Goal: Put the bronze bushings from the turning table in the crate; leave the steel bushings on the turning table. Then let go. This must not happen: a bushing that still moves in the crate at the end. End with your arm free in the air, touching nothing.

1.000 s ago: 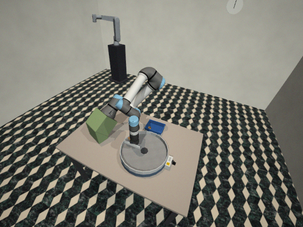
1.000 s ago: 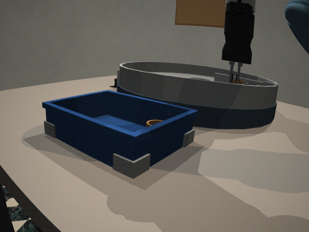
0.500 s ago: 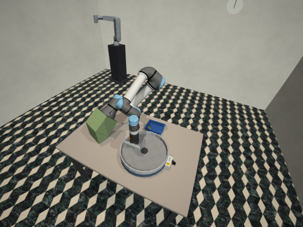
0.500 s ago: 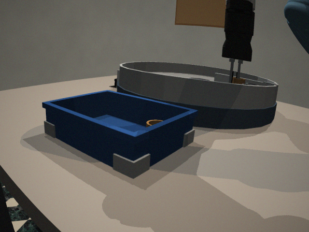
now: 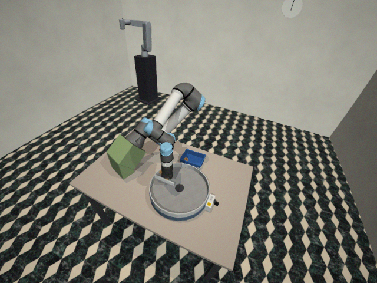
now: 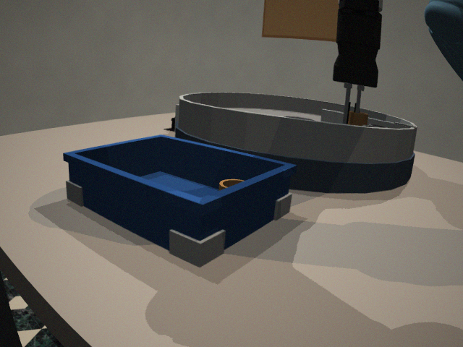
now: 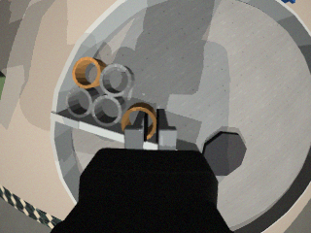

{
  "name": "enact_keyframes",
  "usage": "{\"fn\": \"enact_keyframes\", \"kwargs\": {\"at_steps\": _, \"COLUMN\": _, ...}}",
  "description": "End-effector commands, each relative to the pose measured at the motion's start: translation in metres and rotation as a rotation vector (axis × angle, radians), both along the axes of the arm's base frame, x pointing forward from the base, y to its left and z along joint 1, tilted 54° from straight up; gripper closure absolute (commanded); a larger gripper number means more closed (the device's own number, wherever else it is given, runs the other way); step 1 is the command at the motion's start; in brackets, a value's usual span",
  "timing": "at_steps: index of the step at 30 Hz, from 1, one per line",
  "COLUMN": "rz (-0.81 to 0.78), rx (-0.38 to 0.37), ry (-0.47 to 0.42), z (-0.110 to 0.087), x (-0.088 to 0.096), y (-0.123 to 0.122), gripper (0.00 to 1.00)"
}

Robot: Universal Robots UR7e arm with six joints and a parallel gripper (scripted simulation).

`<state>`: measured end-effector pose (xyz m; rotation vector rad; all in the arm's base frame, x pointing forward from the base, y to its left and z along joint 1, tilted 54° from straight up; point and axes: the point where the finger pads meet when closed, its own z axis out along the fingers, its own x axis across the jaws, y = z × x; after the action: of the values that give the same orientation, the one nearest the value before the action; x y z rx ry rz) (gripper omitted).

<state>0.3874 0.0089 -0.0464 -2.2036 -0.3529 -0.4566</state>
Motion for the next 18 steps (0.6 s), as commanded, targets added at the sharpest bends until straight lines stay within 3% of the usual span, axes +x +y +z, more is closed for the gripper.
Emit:
{"fn": "enact_keyframes", "kwargs": {"at_steps": 1, "rz": -0.001, "rx": -0.001, "ry": -0.001, "z": 0.0001, "x": 0.0001, "y": -0.0006, "gripper": 1.0}}
{"fn": "enact_keyframes", "kwargs": {"at_steps": 18, "rz": -0.001, "rx": -0.001, "ry": -0.001, "z": 0.0045, "x": -0.0013, "y": -0.0064, "gripper": 1.0}}
